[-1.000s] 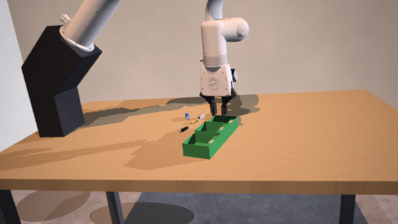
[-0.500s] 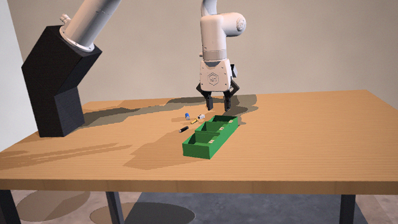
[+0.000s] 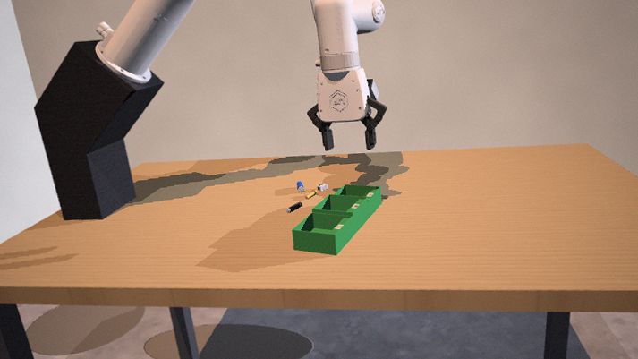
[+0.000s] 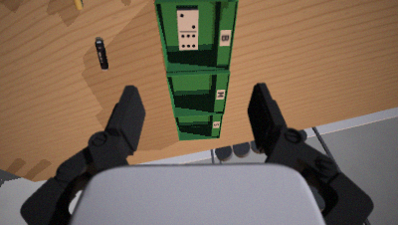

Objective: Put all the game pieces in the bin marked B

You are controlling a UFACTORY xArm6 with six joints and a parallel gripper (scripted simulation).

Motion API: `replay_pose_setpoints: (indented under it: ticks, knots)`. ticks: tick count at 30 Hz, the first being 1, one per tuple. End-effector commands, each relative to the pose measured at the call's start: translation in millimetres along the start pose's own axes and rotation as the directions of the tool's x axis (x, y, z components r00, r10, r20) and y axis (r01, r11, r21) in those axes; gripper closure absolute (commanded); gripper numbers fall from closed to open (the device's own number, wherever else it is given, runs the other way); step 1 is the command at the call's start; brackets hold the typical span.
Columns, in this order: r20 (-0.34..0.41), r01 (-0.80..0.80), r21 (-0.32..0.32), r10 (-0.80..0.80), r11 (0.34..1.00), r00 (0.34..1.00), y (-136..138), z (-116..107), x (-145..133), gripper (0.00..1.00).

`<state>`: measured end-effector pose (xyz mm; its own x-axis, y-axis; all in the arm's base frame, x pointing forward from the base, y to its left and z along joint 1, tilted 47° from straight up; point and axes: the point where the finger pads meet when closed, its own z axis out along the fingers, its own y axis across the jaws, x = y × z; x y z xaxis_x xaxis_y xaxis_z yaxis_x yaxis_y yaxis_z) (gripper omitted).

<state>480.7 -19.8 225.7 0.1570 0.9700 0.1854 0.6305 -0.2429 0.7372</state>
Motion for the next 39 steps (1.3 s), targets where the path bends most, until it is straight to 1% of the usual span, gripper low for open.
replay_pose_setpoints:
  ticks: [1,13,15,18,39]
  knots:
    - [-0.016,0.000,0.048,0.001,0.999,1.000,1,-19,0,0.00]
    - [-0.016,0.000,0.048,0.000,0.999,1.000,4,-67,0,0.00]
    - [-0.016,0.000,0.048,0.000,0.999,1.000,4,-67,0,0.00]
    - [-0.016,0.000,0.048,0.000,0.999,1.000,4,-78,-1,0.00]
    - [-0.016,0.000,0.048,0.000,0.999,1.000,4,-78,-1,0.00]
